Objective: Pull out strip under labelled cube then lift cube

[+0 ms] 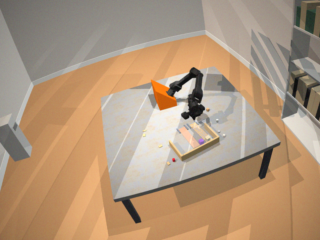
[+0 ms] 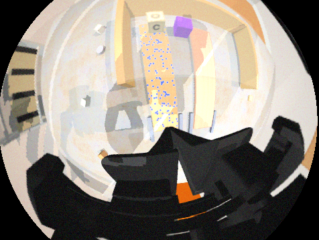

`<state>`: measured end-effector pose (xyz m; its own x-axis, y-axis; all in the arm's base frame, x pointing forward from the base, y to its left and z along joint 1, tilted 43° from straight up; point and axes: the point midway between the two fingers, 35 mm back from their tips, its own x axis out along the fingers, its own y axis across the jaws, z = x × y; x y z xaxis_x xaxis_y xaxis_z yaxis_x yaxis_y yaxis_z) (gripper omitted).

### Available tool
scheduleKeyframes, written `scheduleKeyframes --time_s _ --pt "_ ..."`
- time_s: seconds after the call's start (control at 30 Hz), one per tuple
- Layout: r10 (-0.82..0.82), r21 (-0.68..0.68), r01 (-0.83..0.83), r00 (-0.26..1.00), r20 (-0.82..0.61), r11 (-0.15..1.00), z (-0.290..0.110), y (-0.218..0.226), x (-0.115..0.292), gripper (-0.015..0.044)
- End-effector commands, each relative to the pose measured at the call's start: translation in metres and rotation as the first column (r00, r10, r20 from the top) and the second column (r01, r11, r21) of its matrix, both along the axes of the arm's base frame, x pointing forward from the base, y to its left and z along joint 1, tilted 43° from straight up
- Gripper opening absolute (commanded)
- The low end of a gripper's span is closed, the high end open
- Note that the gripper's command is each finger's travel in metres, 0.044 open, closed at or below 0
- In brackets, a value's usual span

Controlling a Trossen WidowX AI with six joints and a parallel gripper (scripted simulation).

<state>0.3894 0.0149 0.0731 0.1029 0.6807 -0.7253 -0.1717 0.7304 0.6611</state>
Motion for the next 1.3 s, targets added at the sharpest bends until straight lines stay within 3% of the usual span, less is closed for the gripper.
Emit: scheduleKeyframes --time_s 0.0,1.27 --pt "-0.004 -0.005 0.004 1.000 -0.006 1.000 -0.006 0.003 0.001 0.0000" --pt "-0.004 -0.001 0.004 1.000 -0.005 1.000 -0.046 0.039 0.003 0.0000"
